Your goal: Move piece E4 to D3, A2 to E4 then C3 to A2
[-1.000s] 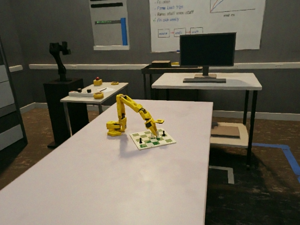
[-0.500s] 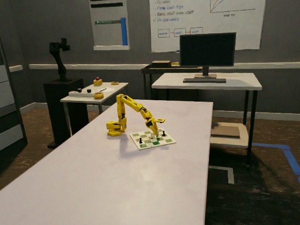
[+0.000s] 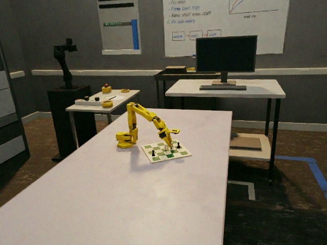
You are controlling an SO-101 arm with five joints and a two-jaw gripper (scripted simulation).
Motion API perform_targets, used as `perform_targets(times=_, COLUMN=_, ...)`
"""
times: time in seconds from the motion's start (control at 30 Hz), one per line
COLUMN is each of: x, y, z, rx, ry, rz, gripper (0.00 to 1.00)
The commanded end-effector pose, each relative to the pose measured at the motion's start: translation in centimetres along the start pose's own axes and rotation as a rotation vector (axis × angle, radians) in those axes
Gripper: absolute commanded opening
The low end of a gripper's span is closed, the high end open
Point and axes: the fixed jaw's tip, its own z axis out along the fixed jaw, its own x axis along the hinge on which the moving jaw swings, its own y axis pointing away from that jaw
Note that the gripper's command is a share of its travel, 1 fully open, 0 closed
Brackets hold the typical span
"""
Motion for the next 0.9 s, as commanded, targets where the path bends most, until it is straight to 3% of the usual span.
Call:
perform_targets(times=0.0, x=-0.6, y=0.2, z=-0.4, rx=-0.005, ry=-0.018, rz=0.004, gripper=0.13)
perform_targets(times=0.87, x=-2.0, y=0.2, z=-3.0, rx=-0.005, ry=-0.019, rz=0.004, gripper=0.13)
